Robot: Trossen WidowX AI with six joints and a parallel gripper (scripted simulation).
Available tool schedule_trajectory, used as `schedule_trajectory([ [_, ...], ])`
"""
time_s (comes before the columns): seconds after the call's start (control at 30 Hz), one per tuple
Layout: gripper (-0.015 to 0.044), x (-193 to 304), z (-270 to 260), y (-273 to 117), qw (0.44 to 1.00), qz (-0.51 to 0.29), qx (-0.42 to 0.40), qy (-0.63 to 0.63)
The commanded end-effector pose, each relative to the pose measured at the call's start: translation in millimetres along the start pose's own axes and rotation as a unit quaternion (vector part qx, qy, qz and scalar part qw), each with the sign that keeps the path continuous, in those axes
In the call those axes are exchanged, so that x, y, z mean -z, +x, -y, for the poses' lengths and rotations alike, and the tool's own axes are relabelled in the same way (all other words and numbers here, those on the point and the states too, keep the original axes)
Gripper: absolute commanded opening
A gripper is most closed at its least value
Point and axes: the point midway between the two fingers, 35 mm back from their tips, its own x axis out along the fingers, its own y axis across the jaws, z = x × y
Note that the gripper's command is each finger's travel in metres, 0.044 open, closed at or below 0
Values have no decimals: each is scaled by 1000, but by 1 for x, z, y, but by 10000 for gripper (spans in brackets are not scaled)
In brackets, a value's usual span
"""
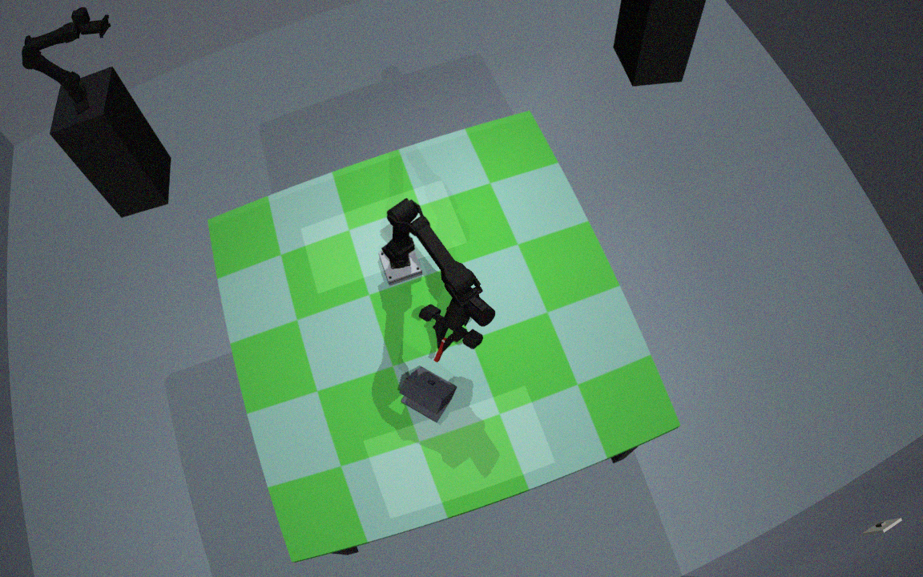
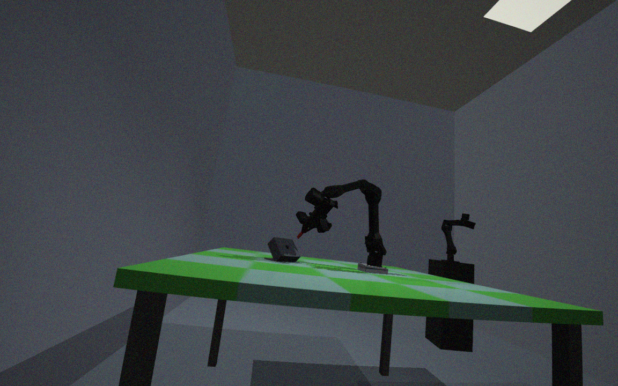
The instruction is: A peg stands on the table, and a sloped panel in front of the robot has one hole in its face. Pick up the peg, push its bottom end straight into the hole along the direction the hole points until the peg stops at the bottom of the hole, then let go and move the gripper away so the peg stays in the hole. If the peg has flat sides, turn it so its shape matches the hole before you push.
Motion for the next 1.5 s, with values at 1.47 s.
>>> schedule_trajectory([
  [1.47, 0, -1, 10, 61, 999, -26, 15, -17],
])
